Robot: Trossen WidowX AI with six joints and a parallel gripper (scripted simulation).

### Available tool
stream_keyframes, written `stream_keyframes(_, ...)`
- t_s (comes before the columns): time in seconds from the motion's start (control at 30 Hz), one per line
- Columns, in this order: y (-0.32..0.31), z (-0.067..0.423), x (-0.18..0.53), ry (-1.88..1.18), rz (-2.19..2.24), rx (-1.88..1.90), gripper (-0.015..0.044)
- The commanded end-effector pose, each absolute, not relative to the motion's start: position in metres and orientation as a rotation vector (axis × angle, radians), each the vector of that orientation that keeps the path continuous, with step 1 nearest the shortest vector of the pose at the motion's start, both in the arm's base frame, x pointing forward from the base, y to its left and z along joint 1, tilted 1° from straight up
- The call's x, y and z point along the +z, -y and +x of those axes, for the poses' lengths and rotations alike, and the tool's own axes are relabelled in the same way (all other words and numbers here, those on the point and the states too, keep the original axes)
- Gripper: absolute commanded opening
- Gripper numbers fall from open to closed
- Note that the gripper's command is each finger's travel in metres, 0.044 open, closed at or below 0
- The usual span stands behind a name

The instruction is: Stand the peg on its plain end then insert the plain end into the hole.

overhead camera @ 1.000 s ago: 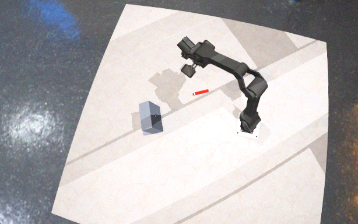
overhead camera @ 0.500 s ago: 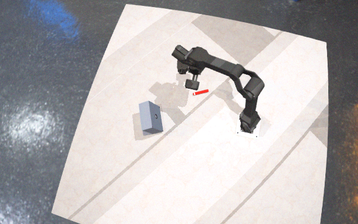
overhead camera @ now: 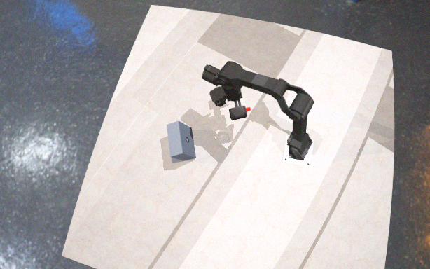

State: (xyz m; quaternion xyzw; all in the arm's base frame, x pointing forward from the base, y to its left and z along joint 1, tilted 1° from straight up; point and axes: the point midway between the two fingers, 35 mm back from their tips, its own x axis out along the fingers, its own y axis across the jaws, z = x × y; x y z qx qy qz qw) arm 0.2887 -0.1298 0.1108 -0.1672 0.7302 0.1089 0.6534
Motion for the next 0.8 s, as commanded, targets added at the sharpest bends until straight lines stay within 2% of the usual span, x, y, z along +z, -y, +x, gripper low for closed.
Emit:
stream_keyframes(0.0,0.121,0.287,0.112,-1.664,-0.406,0.336,0.044)
stream_keyframes(0.77,0.121,0.29,0.084,-1.664,-0.406,0.336,0.044)
